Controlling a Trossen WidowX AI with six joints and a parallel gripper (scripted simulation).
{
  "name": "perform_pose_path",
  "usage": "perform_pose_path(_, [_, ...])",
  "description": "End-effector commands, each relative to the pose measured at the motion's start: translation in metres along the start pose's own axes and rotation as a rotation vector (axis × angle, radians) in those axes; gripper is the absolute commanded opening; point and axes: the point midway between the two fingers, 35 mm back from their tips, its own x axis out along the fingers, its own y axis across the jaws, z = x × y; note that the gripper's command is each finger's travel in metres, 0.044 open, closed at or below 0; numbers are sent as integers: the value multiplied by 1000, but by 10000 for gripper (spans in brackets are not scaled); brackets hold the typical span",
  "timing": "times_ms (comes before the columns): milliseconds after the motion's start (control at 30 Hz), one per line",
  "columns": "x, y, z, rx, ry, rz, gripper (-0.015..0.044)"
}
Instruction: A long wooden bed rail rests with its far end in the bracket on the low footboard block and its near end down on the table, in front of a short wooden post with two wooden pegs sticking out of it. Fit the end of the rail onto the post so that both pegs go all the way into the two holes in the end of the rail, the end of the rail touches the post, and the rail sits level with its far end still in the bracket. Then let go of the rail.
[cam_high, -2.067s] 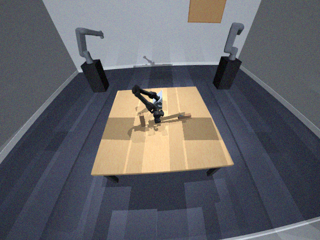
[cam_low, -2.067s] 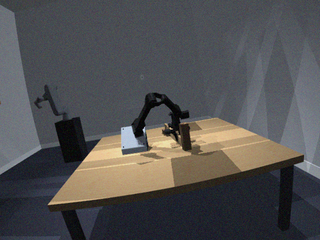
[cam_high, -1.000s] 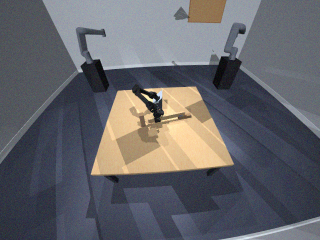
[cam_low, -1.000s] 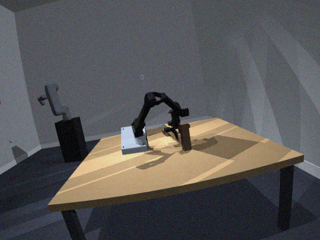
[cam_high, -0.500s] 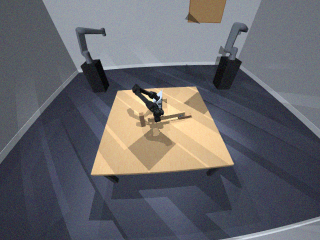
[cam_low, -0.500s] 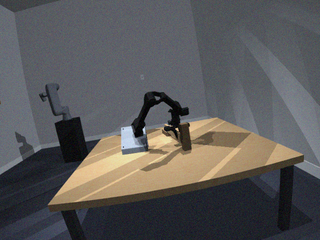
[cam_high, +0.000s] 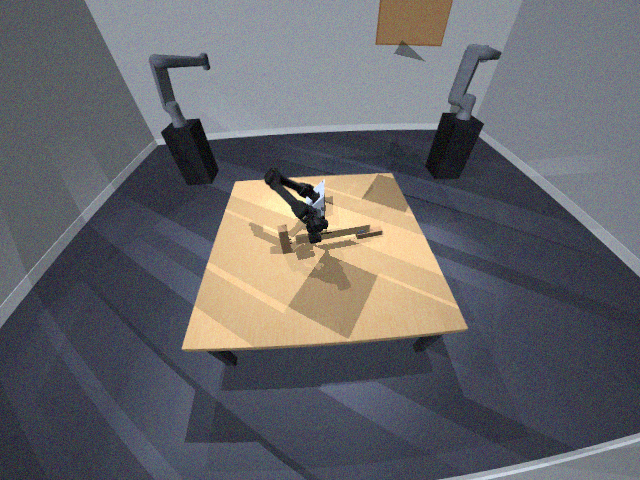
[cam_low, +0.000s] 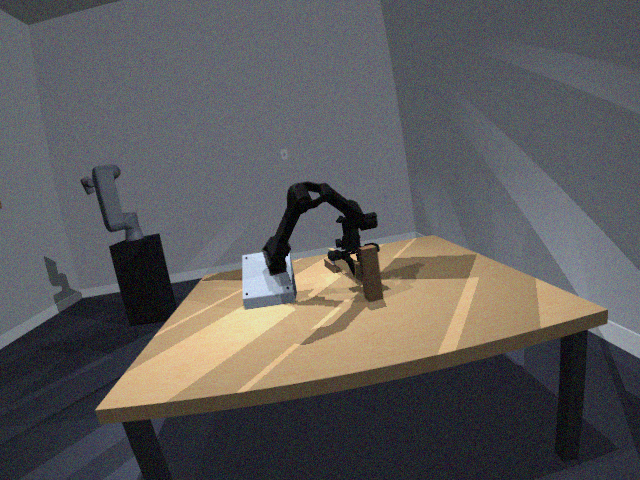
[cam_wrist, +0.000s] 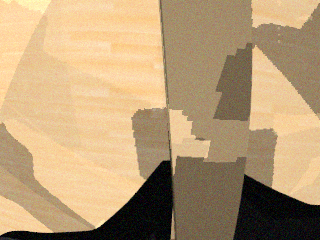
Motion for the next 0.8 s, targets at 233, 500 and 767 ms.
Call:
perform_pose_path(233, [-1, -3, 1, 2, -9, -12, 0])
perform_pose_path(500, [1, -2, 1, 2, -9, -12, 0])
perform_pose_path(767, [-2, -1, 1, 2, -10, -12, 0])
